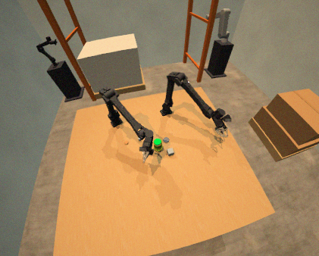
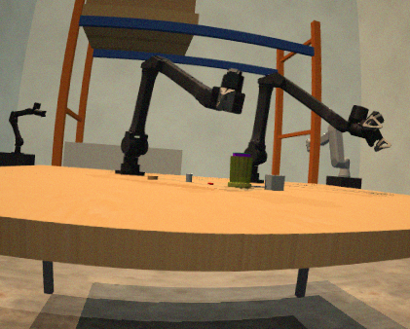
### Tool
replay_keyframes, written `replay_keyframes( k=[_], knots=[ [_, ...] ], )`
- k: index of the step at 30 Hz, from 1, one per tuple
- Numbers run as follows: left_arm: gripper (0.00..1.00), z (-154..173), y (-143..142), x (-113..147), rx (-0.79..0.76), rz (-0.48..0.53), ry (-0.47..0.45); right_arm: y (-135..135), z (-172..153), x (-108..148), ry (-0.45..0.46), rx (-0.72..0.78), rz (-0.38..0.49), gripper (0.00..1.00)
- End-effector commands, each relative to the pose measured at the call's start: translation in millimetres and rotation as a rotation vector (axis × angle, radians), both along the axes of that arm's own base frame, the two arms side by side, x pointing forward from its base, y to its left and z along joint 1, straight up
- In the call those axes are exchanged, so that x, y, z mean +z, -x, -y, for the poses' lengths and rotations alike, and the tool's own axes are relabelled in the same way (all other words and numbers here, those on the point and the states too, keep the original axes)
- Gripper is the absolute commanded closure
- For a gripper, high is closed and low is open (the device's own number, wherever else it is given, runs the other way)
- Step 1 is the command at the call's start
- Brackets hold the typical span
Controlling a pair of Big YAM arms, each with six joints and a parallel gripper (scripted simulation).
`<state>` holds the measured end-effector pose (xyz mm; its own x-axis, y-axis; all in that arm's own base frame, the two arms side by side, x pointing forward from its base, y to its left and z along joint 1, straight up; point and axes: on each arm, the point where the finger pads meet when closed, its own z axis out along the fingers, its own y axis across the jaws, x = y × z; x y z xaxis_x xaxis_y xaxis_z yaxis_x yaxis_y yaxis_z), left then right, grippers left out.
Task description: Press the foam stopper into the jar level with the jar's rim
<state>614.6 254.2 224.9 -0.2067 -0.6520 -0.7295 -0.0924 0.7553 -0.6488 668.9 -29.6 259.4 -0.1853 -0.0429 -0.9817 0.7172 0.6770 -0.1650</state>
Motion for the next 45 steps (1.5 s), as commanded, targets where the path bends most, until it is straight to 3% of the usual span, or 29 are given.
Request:
replay_keyframes(
  k=[1,6,9,19,21,26,35,38,45],
  knots=[
    [0.02,16,-22,5,-0.039,-0.038,0.076,8,11,35,-0.023,0.008,0.042,1.00],
    [0.02,31,-20,-1,-0.064,-0.093,0.134,11,11,39,-0.029,0.046,0.035,1.00],
    [0.02,61,-21,-28,-0.109,-0.189,0.221,14,13,60,-0.039,0.084,0.054,1.00],
    [0.02,159,2,-78,-0.219,-0.530,0.519,34,13,111,-0.074,0.250,0.080,1.00],
    [0.02,159,2,-78,-0.219,-0.530,0.519,34,13,111,-0.074,0.250,0.080,1.00],
    [0.02,211,28,-98,-0.258,-0.731,0.662,48,11,137,-0.088,0.342,0.097,1.00],
    [0.02,288,79,-112,-0.277,-1.074,0.881,79,4,177,-0.108,0.498,0.122,1.00],
    [0.02,296,85,-113,-0.276,-1.113,0.902,83,3,182,-0.110,0.514,0.126,1.00],
    [0.02,346,131,-110,-0.240,-1.387,1.037,112,-5,209,-0.118,0.629,0.148,1.00]
  ],
)
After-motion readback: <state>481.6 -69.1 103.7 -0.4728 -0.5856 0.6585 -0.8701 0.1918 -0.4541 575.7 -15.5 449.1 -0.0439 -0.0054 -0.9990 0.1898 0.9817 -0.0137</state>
